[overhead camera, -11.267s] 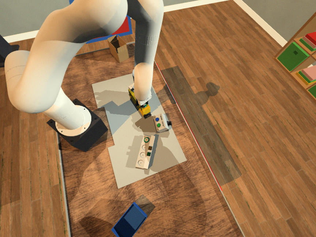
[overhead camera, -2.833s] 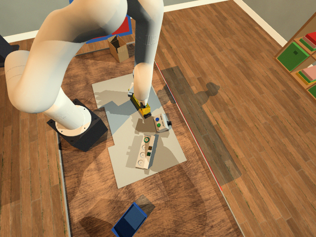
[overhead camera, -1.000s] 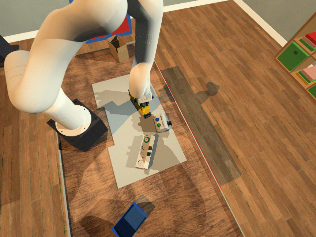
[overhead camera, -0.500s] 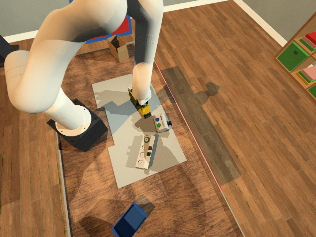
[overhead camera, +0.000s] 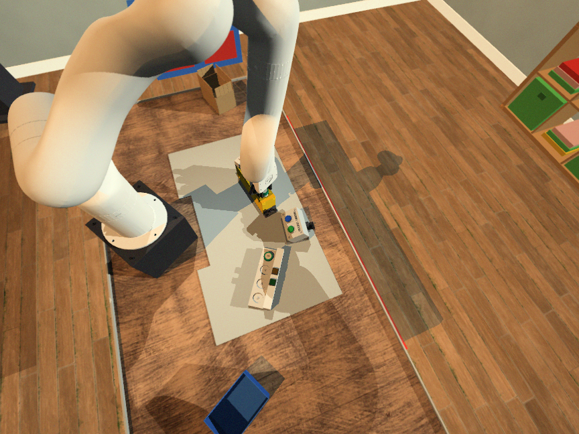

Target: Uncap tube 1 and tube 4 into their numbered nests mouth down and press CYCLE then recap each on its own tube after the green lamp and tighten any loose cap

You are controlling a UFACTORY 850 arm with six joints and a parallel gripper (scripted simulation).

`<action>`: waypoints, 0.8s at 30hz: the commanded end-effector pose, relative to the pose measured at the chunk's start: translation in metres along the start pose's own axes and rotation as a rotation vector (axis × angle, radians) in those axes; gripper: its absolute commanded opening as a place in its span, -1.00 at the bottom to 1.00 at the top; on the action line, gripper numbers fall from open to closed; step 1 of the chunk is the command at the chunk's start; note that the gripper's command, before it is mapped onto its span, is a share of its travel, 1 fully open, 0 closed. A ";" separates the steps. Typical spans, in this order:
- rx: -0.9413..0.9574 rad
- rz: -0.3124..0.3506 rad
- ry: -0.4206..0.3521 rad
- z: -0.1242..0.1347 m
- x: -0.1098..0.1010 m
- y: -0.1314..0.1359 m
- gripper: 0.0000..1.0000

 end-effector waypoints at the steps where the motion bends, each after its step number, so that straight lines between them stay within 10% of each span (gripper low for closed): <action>1: 0.083 -0.002 -0.002 0.000 -0.001 0.001 -0.08; 23: 0.306 -0.002 -0.002 0.000 -0.008 0.000 -0.08; 24: 0.306 -0.002 -0.002 0.000 -0.008 0.000 -1.00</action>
Point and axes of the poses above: the point where the finger pads meet when closed, its own x axis out along the fingers, its own y axis across the jaws, z = x × y, the point moved 2 cm from there along -x, back along the fingers, and after that the axes turned 8 degrees about x, right-handed, at the moved point
